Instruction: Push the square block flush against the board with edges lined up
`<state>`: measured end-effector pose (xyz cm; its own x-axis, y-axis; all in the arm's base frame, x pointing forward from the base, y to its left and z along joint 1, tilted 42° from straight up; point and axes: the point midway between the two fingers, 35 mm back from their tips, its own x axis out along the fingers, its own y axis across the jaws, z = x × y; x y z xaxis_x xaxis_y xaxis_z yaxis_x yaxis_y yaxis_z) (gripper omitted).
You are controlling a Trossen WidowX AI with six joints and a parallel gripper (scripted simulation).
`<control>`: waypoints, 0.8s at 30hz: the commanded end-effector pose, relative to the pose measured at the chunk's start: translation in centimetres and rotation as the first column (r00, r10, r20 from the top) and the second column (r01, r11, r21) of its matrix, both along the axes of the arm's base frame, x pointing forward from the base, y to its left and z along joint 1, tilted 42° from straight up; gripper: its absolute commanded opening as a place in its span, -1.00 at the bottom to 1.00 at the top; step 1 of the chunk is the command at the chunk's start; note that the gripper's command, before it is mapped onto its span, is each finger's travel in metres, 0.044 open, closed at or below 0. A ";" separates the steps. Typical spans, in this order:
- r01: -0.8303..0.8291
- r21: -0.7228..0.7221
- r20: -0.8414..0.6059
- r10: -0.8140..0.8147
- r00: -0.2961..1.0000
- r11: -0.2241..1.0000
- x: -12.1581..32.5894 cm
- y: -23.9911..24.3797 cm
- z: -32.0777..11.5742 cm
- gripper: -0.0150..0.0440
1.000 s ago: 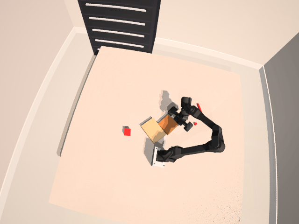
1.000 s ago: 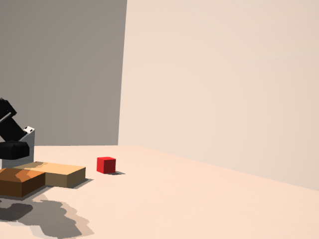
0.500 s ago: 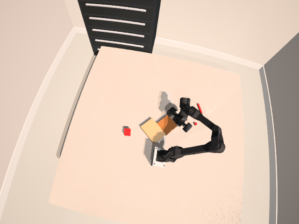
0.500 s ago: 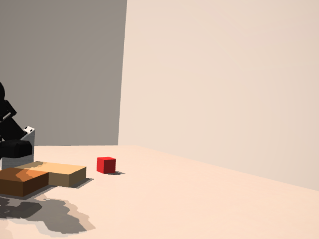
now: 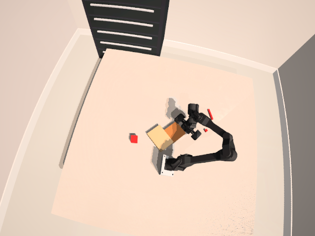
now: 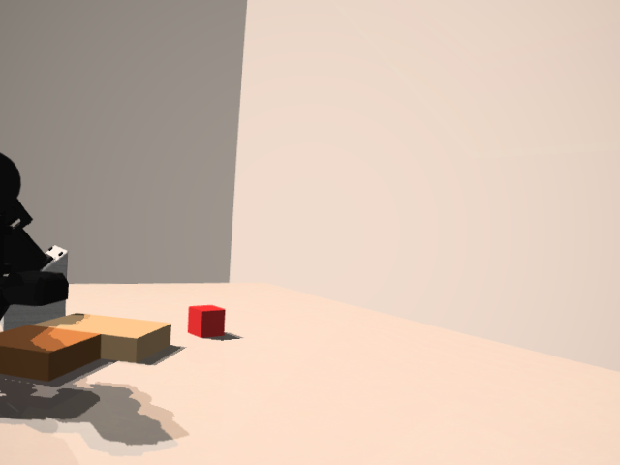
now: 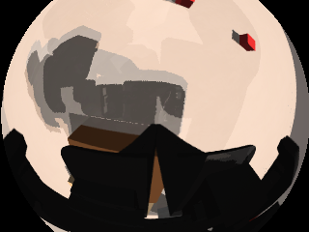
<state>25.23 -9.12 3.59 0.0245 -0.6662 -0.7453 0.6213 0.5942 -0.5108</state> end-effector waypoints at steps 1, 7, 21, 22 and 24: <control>0.004 0.005 -0.009 -0.003 1.000 1.000 -0.3 0.0 -0.2 -0.49; 0.004 0.005 -0.008 -0.004 1.000 1.000 0.4 -0.3 0.1 -0.49; 0.004 0.003 -0.007 -0.004 1.000 1.000 2.2 -1.4 1.0 -0.49; 0.004 0.003 -0.007 -0.004 1.000 1.000 2.3 -1.4 1.1 -0.49; 0.004 0.002 -0.007 -0.004 1.000 1.000 2.6 -1.6 1.2 -0.49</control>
<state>27.55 -10.49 4.93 0.0263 -0.6663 -0.7452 0.6274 0.5914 -0.5066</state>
